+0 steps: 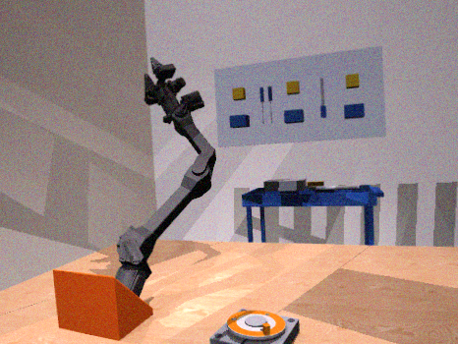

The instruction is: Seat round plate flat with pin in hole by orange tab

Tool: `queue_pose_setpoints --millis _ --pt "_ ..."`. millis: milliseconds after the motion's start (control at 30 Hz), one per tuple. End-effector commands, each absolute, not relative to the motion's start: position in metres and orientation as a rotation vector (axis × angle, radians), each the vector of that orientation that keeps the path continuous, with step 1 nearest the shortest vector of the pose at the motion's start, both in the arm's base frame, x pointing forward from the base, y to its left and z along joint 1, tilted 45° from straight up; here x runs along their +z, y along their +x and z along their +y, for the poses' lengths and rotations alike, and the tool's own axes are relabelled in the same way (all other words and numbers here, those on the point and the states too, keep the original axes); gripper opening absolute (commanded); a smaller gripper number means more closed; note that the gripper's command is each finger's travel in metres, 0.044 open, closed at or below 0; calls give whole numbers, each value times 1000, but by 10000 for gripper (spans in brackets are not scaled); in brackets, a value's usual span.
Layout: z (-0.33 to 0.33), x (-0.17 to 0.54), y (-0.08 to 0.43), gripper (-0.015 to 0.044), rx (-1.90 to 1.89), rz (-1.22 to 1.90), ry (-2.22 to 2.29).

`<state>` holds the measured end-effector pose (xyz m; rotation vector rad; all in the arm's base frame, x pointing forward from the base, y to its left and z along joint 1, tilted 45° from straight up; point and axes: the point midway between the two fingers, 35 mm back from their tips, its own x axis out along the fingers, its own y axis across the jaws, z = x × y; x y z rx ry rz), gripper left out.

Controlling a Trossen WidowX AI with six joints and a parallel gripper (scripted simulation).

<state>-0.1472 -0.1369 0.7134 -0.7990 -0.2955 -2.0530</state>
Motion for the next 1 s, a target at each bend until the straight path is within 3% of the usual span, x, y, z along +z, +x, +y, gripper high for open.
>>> queue_pose_setpoints --millis 0,233,467,600,767,833,967 --pt "-139 712 -147 374 -2049 -297 -792" --pt "-234 649 -170 190 -1883 -259 -440" --pt "-326 583 -139 6 -1685 -119 -207" --pt "-361 546 -116 0 -1608 -46 -114" --pt "-422 469 -43 0 -1359 118 80" --pt "-422 466 -29 0 -1327 136 73" --pt "-440 408 47 0 -1105 275 171"
